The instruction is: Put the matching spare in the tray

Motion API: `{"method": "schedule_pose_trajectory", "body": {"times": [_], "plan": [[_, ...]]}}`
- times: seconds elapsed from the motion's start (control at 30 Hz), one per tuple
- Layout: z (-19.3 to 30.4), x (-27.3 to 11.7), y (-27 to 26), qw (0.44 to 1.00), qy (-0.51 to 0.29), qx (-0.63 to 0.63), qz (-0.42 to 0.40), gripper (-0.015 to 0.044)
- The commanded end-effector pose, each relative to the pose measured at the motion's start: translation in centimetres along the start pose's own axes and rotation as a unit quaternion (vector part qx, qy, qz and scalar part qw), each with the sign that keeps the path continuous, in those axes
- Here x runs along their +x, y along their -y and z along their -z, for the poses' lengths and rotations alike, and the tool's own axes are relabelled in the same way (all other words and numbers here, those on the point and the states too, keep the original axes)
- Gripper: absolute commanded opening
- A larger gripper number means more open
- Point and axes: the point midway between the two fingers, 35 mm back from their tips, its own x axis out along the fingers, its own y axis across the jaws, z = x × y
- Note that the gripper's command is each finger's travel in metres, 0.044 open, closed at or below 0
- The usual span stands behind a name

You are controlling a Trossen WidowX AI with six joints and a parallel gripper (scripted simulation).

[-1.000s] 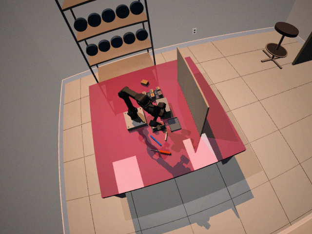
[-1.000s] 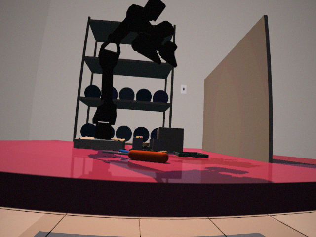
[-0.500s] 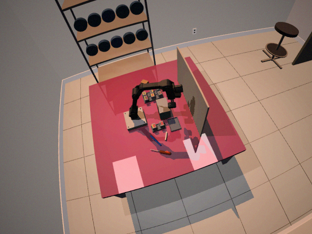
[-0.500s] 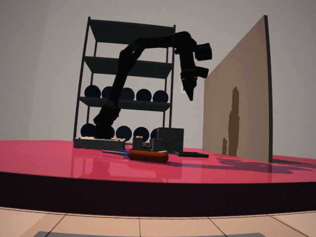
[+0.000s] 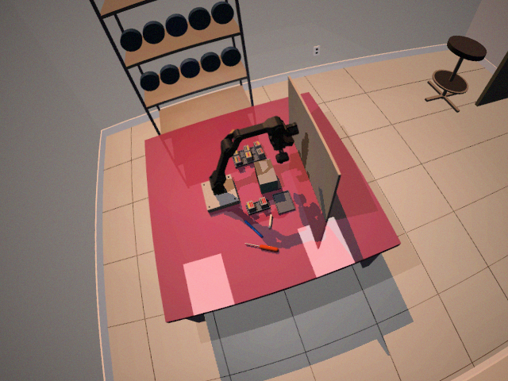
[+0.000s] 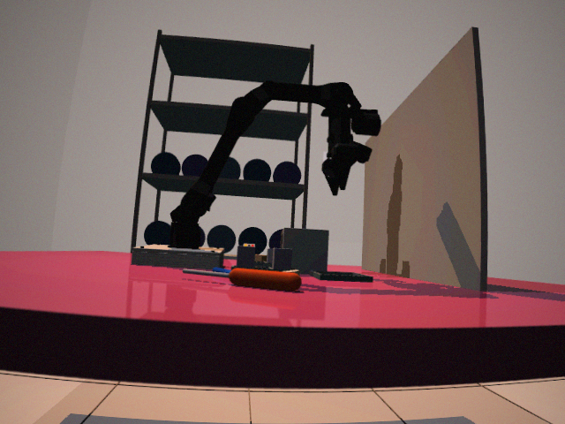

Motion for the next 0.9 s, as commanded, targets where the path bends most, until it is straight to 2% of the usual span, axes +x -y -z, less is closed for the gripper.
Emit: {"method": "schedule_pose_trajectory", "body": {"times": [0.0,0.3,0.5,0.63,0.77,0.83,0.87], "plan": [[0.0,0.0,-0.1,1.0,-0.002,-0.001,0.003,0.044],[0.4,0.2,0.9,1.0,-0.002,0.026,0.005,0.044],[3.7,1.7,7.2,0.972,-0.004,0.233,0.015,0.044],[7.1,3.2,11.3,0.901,-0.004,0.433,0.016,0.044],[11.5,5.0,14.7,0.776,-0.003,0.63,0.017,0.044],[13.0,5.7,15.6,0.727,-0.003,0.686,0.017,0.044],[13.2,5.7,15.7,0.721,-0.003,0.693,0.017,0.044]]}}
